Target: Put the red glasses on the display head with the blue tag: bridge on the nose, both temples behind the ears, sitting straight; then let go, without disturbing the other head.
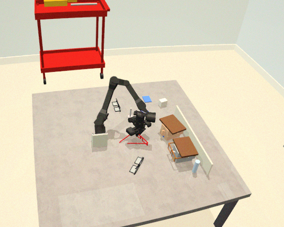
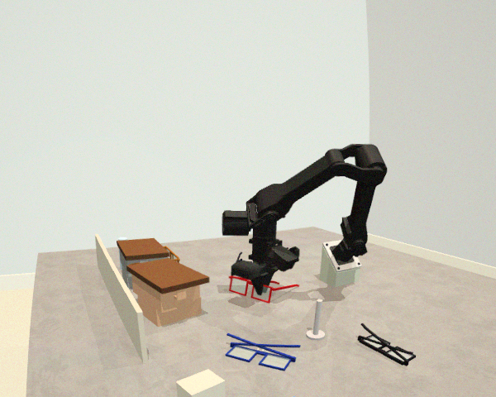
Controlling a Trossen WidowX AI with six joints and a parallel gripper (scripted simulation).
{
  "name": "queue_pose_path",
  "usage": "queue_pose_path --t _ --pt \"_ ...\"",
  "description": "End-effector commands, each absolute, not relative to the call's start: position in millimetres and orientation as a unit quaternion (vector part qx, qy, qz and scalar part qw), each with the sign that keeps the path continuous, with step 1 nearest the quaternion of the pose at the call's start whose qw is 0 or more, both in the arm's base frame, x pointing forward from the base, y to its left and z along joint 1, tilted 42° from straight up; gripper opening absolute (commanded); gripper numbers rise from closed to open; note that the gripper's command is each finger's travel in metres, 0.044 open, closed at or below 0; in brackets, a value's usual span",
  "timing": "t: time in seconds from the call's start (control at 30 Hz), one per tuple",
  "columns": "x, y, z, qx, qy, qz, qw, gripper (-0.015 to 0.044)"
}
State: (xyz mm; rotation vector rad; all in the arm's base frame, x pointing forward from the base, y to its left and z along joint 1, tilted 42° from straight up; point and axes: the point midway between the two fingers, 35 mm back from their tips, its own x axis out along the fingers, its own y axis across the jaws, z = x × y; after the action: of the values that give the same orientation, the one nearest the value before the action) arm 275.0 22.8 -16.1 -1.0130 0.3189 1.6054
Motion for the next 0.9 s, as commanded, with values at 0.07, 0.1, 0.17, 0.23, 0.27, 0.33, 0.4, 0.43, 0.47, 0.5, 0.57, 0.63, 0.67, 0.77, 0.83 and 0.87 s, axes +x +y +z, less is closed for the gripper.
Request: queue_pose_path --t 0.07,0.1,0.17,0.23,0.27,0.33,0.4,0.43,0.47,0.5,0.57,0.63,0.67,0.77,0.83,0.87 --pt "275 23 -16 -0.432 0.136 0.684 0.572 0.0034" --pt "275 23 -16 -0.432 0.136 0.684 0.572 0.0028" --pt "275 23 -16 -0.432 0.136 0.684 0.572 0.0014" --pt "275 23 -16 -0.432 0.136 0.684 0.572 0.0001" --pt "275 23 -16 -0.432 0.136 0.684 0.572 0.0000" --pt "275 23 -16 -0.432 0.136 0.684 0.572 0.0000" --pt "276 22 -15 -0.432 0.136 0.684 0.572 0.0000" --pt "276 21 -14 -0.432 0.136 0.684 0.571 0.0000" --pt "276 18 -12 -0.432 0.137 0.684 0.571 0.0000" --pt "277 16 -9 -0.433 0.137 0.684 0.571 0.0000" --pt "278 8 -2 -0.433 0.138 0.684 0.571 0.0000" --pt "278 -1 7 -0.433 0.138 0.684 0.571 0.0000" --pt "278 -5 11 -0.433 0.139 0.684 0.570 0.0000" --pt "278 -18 25 -0.433 0.139 0.684 0.570 0.0000" --pt "278 -27 33 -0.433 0.139 0.684 0.570 0.0000" --pt "278 -31 38 -0.433 0.139 0.684 0.570 0.0000"
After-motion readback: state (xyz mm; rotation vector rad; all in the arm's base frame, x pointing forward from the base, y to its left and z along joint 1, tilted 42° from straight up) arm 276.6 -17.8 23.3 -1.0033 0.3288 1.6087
